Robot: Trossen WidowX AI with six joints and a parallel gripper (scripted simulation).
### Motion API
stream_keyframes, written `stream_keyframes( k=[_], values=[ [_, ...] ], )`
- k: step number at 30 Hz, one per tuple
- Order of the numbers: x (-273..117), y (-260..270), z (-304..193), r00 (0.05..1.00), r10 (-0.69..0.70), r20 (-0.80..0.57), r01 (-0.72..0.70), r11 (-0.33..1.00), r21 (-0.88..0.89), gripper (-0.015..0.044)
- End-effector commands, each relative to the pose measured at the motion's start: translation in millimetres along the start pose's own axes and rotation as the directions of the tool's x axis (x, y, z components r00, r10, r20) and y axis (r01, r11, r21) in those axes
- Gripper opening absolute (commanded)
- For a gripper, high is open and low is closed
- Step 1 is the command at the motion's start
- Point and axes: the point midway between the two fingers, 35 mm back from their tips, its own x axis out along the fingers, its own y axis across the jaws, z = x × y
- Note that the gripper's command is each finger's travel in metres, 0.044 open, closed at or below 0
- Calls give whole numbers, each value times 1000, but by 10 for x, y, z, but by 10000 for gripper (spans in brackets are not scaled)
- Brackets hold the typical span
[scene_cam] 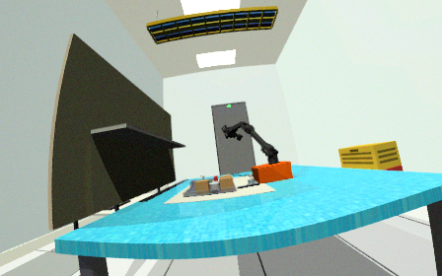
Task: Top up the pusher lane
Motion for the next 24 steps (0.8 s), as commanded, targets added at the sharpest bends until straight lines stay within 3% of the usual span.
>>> stream_keyframes(
  k=[1, 6, 11, 17, 24],
  values=[
    [-23, 3, -14, 1000, 5, -7, -5, 1000, -7, 426],
    [-655, 23, -365, 972, 133, -195, -168, 970, -175, 440],
    [-1438, -116, -703, 878, 240, -414, -387, 865, -319, 440],
    [-2421, -503, -970, 690, 299, -659, -648, 662, -377, 440],
    [-3435, -1273, -1079, 426, 247, -870, -878, 343, -333, 440]
  ],
)
